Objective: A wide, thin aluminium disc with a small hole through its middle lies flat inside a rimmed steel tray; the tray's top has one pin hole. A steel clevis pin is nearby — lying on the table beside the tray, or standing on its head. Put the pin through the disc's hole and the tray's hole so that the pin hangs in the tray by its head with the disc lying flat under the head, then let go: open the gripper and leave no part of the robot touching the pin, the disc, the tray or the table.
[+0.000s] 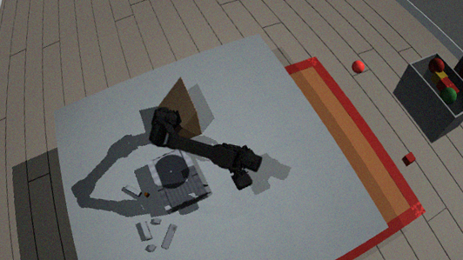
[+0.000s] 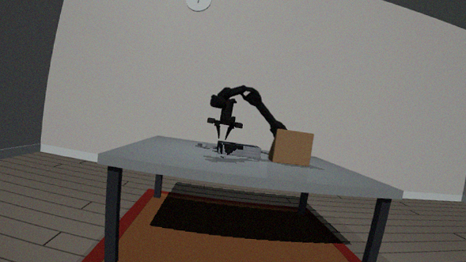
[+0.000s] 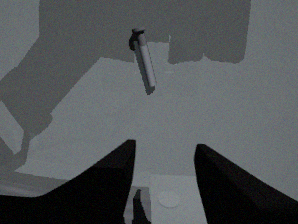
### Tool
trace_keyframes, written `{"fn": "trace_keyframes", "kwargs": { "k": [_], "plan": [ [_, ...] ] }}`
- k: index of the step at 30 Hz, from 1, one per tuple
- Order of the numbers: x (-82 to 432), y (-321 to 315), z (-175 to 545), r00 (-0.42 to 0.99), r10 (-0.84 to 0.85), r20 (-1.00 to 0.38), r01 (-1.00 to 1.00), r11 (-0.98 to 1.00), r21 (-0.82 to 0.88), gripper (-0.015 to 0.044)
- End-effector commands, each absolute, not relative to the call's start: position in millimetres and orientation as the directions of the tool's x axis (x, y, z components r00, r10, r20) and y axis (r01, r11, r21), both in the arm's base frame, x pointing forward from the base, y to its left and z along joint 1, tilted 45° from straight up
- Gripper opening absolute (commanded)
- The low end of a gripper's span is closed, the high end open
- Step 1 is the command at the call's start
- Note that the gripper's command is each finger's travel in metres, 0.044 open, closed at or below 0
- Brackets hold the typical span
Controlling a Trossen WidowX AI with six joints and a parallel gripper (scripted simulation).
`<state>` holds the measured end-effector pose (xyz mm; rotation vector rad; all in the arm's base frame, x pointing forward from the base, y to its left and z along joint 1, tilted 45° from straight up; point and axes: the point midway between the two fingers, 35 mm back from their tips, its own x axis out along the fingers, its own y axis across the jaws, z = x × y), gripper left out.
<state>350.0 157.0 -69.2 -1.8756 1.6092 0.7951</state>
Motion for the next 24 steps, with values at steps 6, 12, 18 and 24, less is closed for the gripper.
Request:
{"fn": "trace_keyframes", "kwargs": {
  "k": [6,12,18,24],
  "plan": [
    [332.7,175.7,-115.9,0.084,-0.692,-0.717,-0.922,-0.327,0.208,0.0160],
    [332.7,176.0,-116.6,0.084,-0.692,-0.717,-0.922,-0.327,0.208,0.0160],
    [333.5,169.7,-119.9,0.084,-0.692,-0.717,-0.922,-0.327,0.208,0.0160],
    [334.4,162.6,-126.8,0.084,-0.692,-0.717,-0.922,-0.327,0.208,0.0160]
  ]
}}
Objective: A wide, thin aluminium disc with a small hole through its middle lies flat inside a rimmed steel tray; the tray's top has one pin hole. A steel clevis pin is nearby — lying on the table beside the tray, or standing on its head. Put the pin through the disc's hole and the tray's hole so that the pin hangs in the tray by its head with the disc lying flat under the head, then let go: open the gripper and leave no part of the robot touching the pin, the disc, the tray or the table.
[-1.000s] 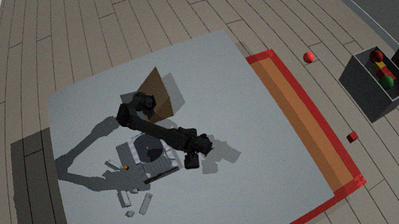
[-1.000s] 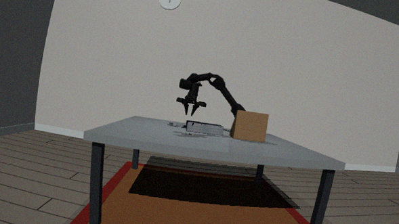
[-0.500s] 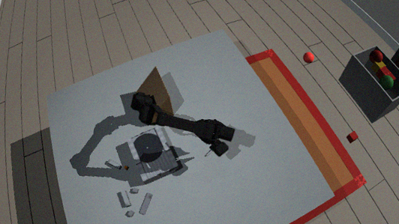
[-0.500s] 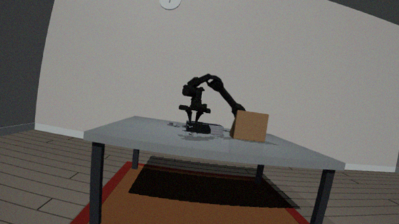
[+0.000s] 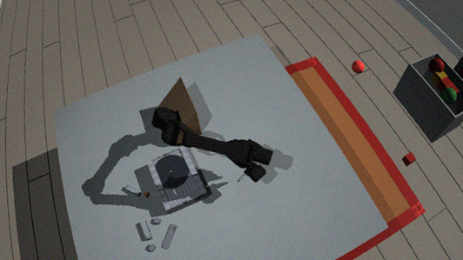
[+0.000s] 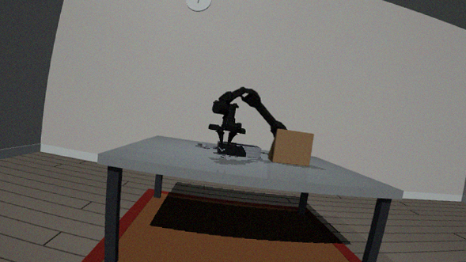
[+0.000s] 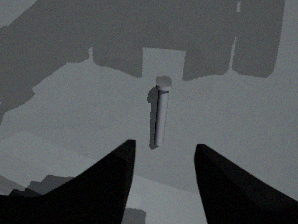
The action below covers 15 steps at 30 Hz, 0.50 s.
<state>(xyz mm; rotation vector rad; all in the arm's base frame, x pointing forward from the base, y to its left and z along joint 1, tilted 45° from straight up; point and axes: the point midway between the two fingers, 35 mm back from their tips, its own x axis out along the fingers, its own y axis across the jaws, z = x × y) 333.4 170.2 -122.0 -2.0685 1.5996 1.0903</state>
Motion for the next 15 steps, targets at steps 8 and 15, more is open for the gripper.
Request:
{"fn": "trace_keyframes", "kwargs": {
  "k": [8,15],
  "plan": [
    [335.5,153.8,-136.7,0.084,-0.693,-0.716,-0.922,-0.327,0.208,0.0160],
    [336.4,146.2,-145.6,0.084,-0.693,-0.716,-0.922,-0.327,0.208,0.0160]
  ]
}}
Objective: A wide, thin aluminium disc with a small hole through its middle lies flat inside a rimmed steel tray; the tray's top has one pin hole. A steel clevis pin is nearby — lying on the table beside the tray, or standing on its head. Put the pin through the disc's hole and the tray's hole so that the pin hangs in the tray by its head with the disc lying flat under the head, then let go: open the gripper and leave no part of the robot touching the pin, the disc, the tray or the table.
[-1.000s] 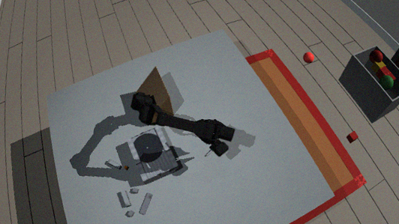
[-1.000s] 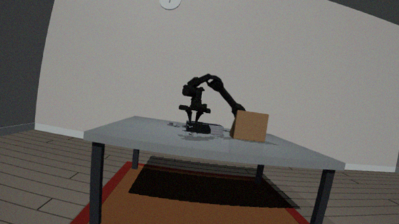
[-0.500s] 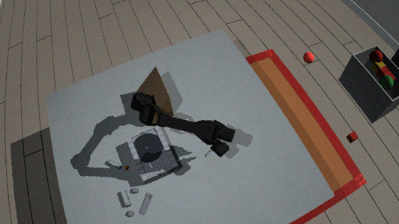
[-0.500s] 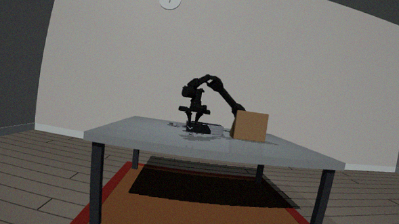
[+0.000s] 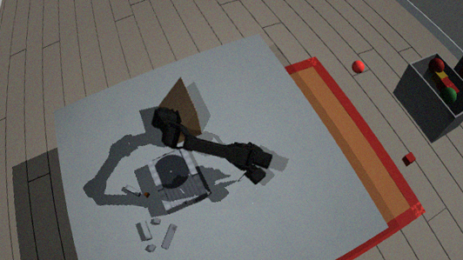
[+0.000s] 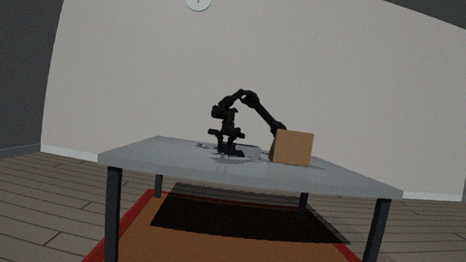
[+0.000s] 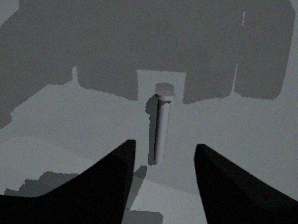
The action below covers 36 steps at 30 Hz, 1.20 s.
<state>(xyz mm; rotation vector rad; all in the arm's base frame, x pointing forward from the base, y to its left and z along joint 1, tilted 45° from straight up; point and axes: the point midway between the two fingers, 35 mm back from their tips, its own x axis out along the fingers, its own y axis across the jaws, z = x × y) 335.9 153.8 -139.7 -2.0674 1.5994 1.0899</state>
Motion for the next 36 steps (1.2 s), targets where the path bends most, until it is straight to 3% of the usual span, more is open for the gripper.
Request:
{"fn": "trace_keyframes", "kwargs": {
  "k": [1,35,36],
  "plan": [
    [336.5,145.2,-146.9,0.084,-0.693,-0.716,-0.922,-0.327,0.208,0.0160],
    [338.6,126.7,-171.0,0.085,-0.694,-0.715,-0.922,-0.327,0.208,0.0160],
    [338.6,126.7,-171.0,0.085,-0.694,-0.715,-0.922,-0.327,0.208,0.0134]
  ]
}}
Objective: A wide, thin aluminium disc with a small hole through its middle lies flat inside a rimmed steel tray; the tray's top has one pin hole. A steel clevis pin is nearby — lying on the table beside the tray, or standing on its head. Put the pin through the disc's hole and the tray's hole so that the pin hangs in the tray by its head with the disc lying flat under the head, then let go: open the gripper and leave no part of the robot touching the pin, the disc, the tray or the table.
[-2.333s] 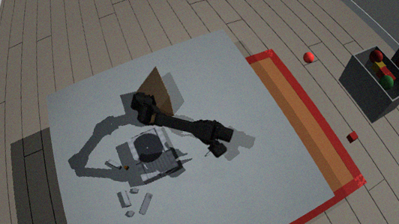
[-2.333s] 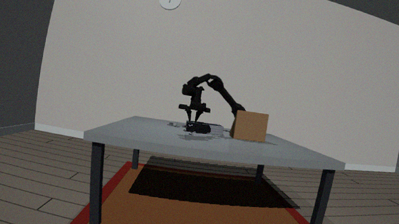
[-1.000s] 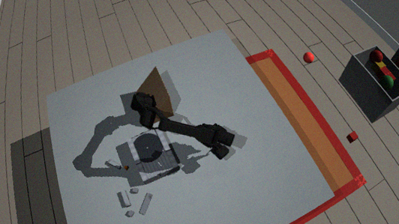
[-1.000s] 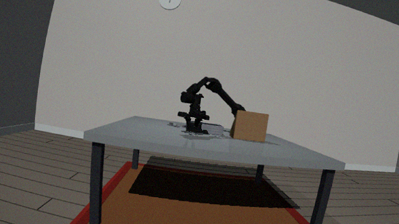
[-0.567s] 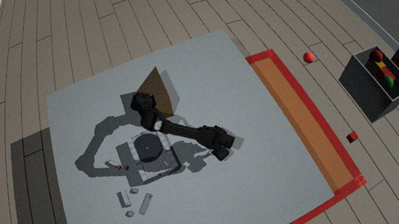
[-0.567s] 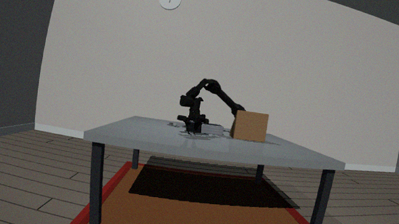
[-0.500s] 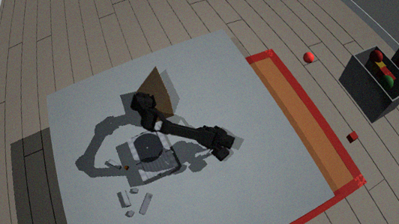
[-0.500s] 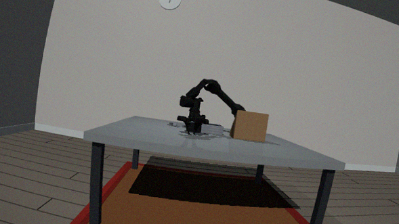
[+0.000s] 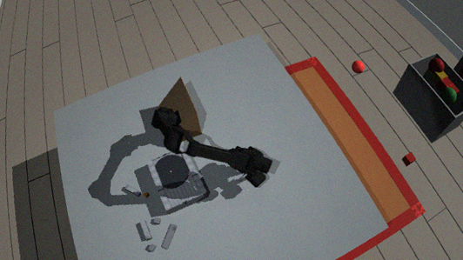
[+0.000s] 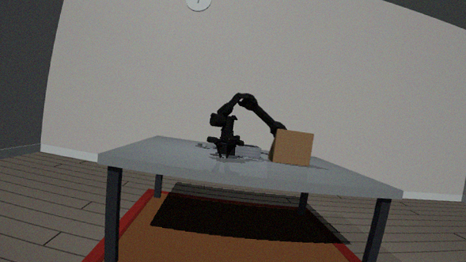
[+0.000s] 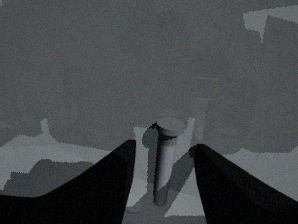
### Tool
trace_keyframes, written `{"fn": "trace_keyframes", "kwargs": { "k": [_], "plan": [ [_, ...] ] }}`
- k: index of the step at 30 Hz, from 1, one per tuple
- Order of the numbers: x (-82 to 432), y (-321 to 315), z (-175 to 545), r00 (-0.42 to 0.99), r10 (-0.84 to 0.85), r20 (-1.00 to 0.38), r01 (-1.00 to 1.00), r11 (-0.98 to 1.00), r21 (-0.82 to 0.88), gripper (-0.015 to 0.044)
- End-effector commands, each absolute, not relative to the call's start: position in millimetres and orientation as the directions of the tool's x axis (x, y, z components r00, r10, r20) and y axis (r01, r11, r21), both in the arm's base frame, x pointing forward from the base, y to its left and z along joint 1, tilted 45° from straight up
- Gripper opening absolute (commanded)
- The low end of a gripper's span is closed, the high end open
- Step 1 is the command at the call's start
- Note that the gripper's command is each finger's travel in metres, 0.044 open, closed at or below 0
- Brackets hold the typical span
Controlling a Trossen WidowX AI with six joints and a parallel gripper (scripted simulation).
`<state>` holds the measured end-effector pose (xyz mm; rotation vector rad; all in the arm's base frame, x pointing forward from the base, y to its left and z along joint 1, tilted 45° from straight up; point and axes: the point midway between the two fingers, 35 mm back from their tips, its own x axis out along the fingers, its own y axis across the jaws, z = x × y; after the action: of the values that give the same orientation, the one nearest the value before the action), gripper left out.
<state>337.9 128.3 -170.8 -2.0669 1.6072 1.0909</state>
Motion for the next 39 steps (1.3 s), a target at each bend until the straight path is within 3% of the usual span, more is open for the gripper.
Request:
{"fn": "trace_keyframes", "kwargs": {
  "k": [1,5,39],
  "plan": [
    [338.6,126.7,-171.0,0.085,-0.694,-0.715,-0.922,-0.327,0.208,0.0108],
    [338.6,126.7,-171.0,0.085,-0.694,-0.715,-0.922,-0.327,0.208,0.0002],
    [332.0,177.0,-122.0,0.085,-0.689,-0.720,-0.922,-0.329,0.205,0.0000]
  ]
}}
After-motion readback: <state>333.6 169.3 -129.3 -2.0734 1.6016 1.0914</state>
